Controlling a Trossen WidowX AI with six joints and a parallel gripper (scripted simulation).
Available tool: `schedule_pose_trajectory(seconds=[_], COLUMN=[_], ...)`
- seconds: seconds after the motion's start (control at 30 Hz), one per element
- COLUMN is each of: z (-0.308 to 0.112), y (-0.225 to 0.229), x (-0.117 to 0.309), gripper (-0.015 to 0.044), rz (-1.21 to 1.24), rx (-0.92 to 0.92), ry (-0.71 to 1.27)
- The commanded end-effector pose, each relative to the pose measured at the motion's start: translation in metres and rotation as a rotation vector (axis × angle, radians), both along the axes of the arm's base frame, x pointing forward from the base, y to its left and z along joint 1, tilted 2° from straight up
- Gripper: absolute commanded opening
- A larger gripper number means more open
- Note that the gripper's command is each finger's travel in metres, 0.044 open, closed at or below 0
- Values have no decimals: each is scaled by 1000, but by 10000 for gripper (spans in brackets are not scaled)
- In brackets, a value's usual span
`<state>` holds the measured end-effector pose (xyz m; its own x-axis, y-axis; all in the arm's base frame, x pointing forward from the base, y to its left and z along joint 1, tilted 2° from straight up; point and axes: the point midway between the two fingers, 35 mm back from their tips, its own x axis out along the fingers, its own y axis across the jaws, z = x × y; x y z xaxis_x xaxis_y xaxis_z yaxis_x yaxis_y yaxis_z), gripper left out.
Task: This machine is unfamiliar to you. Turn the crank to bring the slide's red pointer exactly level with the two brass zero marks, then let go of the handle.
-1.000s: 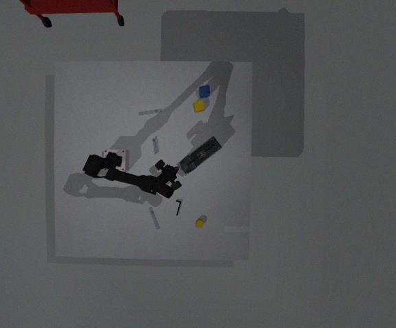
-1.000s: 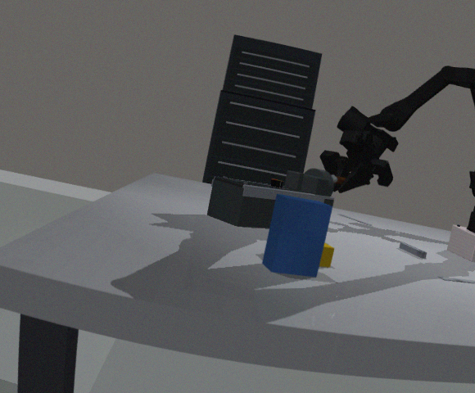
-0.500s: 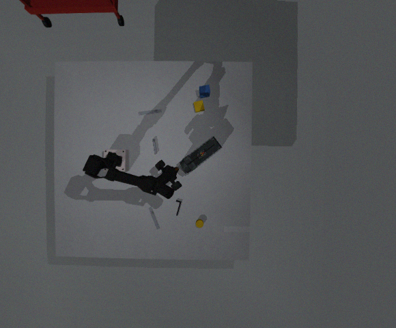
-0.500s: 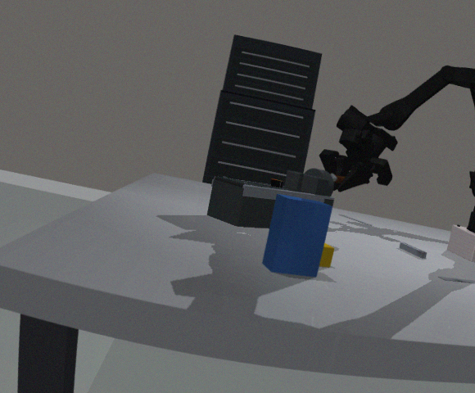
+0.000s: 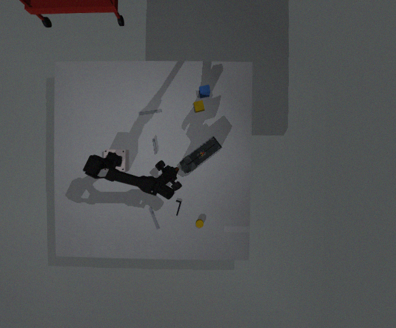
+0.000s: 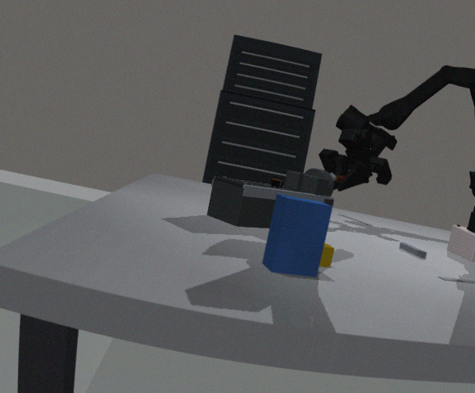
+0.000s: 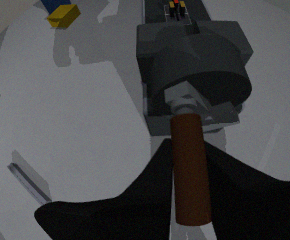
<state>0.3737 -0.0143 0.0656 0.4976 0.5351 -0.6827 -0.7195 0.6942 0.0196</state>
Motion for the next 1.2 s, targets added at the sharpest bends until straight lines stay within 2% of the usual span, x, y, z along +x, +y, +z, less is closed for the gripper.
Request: schedule_pose_trajectory(seconds=[0.0, 1.17], z=[5, 6], y=[-6, -8], x=[5, 8], gripper=[0, 0], rz=[-7, -7], rx=[-3, -4], ry=[-23, -23])
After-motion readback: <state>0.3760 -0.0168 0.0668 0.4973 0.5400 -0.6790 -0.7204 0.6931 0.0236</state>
